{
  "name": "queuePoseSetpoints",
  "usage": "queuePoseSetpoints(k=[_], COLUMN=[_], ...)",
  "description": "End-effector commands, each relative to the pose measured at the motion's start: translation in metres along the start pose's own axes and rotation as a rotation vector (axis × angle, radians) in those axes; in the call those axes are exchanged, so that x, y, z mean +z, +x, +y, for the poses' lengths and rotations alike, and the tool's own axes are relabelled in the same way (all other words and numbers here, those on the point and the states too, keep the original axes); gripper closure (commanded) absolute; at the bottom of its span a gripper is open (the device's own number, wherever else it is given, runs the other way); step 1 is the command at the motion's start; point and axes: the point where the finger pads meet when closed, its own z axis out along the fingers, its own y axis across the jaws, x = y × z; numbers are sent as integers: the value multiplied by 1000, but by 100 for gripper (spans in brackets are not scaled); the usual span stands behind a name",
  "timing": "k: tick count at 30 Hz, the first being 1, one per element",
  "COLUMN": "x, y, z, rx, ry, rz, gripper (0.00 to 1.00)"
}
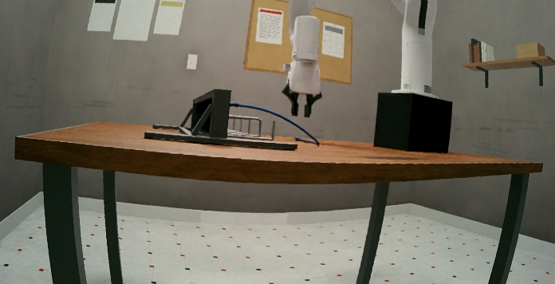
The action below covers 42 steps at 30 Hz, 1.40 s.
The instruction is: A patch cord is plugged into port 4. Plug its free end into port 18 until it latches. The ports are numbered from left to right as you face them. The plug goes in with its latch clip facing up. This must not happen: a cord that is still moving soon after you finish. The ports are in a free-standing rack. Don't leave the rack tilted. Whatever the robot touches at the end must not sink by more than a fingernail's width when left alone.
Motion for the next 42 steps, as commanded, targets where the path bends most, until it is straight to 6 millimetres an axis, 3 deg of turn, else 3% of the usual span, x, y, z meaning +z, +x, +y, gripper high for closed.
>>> queuePoseSetpoints(k=[1,7,30,42], x=[1,4,54,63], y=[0,0,1,2], z=[-1,-1,-2,-2], rx=[2,3,3,3], ry=[3,4,4,4], rz=[-3,-7,-7,-7], gripper=[61,61,61,61])
